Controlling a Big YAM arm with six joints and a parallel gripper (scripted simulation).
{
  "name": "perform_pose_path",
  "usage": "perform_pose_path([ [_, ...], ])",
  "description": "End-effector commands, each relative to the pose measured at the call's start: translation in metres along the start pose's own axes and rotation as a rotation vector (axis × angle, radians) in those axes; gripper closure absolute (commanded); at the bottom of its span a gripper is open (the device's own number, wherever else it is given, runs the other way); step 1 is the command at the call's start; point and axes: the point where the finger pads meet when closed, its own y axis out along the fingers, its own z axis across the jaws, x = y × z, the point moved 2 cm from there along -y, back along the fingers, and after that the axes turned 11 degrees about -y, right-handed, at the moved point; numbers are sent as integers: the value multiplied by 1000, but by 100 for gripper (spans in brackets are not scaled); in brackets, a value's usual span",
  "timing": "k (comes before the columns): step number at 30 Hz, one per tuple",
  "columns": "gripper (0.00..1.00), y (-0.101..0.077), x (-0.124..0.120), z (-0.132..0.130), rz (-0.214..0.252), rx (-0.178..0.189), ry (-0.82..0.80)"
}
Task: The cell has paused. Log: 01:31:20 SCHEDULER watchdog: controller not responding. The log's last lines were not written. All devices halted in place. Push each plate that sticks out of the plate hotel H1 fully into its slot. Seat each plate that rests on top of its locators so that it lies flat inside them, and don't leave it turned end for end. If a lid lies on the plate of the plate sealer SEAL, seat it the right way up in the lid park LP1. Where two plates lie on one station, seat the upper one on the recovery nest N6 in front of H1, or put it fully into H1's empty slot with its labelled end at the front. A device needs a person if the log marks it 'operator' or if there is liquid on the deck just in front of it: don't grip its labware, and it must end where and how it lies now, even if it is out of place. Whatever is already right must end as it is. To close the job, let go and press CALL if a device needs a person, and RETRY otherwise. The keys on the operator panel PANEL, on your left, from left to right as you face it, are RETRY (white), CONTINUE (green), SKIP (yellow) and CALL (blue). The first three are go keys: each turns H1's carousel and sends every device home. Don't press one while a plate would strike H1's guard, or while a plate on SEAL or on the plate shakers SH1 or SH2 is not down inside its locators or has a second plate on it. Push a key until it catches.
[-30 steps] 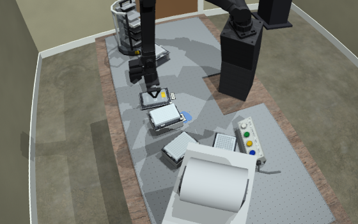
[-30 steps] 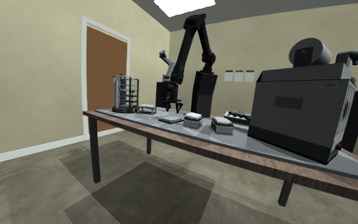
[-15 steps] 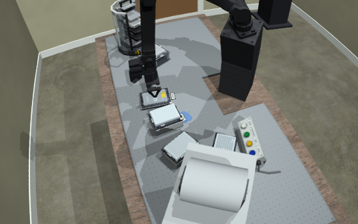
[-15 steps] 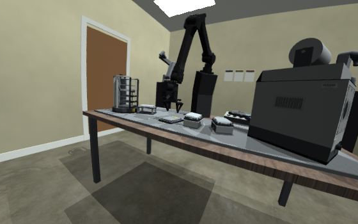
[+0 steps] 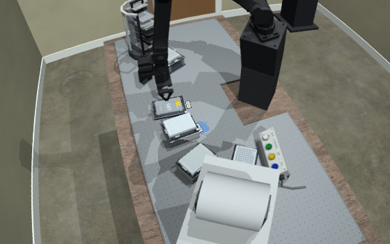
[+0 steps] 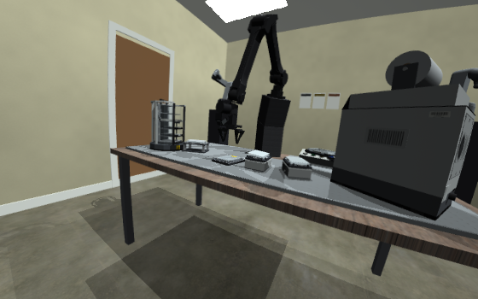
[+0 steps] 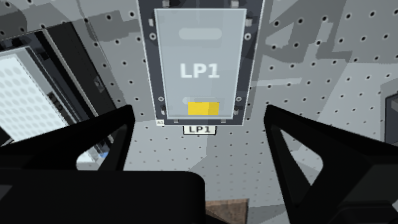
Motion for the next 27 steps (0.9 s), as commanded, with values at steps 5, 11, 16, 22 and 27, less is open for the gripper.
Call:
perform_pose_path([
  [5, 0, -27, -3, -6, 0, 0, 3],
  [11, 0, -43, -3, -6, 0, 0, 2],
  [16, 0, -51, -3, -6, 0, 0, 2],
  [22, 0, -67, -3, -6, 0, 0, 2],
  [27, 0, -80, -3, -5, 0, 0, 2],
])
